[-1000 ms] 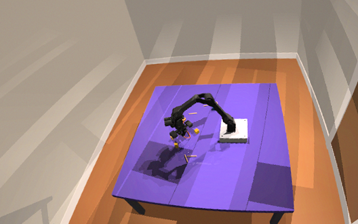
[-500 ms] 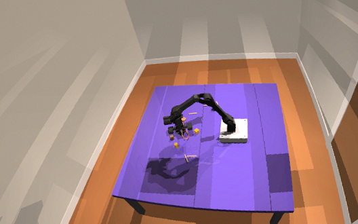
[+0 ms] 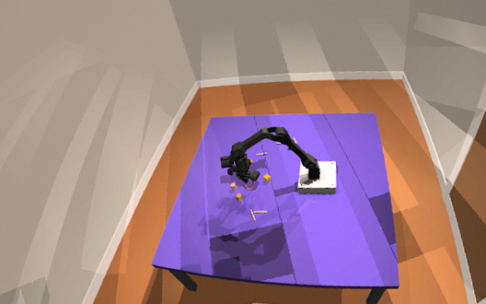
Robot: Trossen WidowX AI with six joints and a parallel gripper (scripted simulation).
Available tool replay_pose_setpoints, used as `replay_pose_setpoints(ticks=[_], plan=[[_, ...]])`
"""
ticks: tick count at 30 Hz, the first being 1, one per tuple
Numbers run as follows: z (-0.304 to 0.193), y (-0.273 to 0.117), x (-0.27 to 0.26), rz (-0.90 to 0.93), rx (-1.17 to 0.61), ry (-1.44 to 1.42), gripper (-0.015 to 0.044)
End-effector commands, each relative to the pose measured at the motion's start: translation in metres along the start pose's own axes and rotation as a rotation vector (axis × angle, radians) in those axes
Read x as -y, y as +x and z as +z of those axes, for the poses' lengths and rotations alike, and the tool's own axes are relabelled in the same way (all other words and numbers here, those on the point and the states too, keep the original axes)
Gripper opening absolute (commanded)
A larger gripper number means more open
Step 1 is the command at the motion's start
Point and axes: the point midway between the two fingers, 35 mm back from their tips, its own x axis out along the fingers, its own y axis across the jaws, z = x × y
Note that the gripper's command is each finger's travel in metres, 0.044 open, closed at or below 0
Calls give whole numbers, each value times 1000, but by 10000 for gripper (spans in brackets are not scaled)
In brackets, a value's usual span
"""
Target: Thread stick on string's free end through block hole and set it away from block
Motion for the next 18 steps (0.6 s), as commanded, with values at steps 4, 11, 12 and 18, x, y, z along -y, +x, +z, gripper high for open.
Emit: replay_pose_setpoints(ticks=[4, 11, 12, 18], plan=[[4, -1, -7, 5, 1, 277, 0], [7, -1, -11, 6, 0, 479, 0], [7, -1, -11, 6, 0, 479, 0], [7, -1, -11, 6, 0, 479, 0]])
